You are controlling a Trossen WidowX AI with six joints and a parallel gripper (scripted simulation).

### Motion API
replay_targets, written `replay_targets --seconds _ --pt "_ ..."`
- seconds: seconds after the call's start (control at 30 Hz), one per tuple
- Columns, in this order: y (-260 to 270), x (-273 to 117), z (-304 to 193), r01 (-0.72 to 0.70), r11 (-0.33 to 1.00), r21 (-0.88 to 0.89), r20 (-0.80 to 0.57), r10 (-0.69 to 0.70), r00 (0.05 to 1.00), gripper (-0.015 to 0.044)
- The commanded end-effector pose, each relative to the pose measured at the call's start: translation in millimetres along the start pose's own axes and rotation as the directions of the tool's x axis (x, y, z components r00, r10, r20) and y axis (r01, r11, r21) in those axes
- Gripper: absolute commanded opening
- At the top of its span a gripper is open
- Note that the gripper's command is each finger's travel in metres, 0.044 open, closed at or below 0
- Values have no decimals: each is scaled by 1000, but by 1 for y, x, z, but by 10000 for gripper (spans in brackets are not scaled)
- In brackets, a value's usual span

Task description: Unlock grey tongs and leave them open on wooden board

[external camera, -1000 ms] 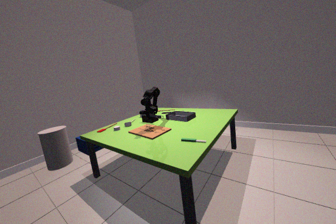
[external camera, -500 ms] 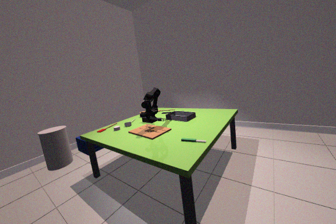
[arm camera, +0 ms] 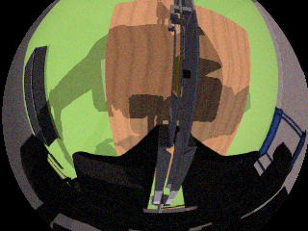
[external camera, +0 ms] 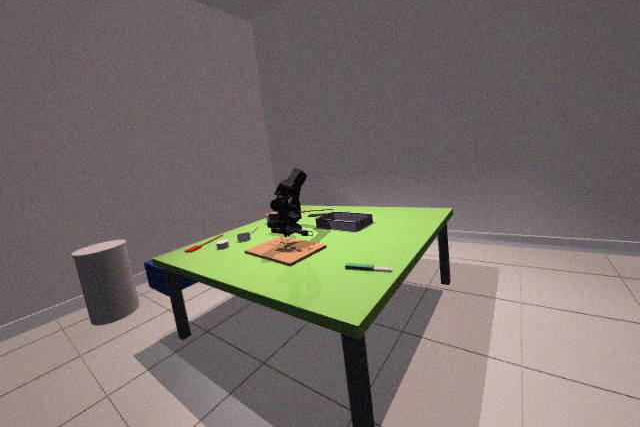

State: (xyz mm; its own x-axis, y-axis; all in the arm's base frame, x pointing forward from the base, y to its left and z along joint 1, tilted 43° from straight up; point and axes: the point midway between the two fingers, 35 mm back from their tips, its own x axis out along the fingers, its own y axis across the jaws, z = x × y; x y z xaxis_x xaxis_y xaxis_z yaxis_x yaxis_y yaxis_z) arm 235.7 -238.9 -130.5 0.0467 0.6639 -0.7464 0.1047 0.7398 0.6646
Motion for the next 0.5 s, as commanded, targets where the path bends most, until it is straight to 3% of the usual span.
replay_targets --seconds 0.0,0.4,0.47 --pt "1 5 0 -1 1000 4 7 1 1000 -150" --pt "2 18 -1 -3 1000 4 6 3 1000 -150" --pt "3 18 -3 -4 1000 2 -2 4 1000 -97"
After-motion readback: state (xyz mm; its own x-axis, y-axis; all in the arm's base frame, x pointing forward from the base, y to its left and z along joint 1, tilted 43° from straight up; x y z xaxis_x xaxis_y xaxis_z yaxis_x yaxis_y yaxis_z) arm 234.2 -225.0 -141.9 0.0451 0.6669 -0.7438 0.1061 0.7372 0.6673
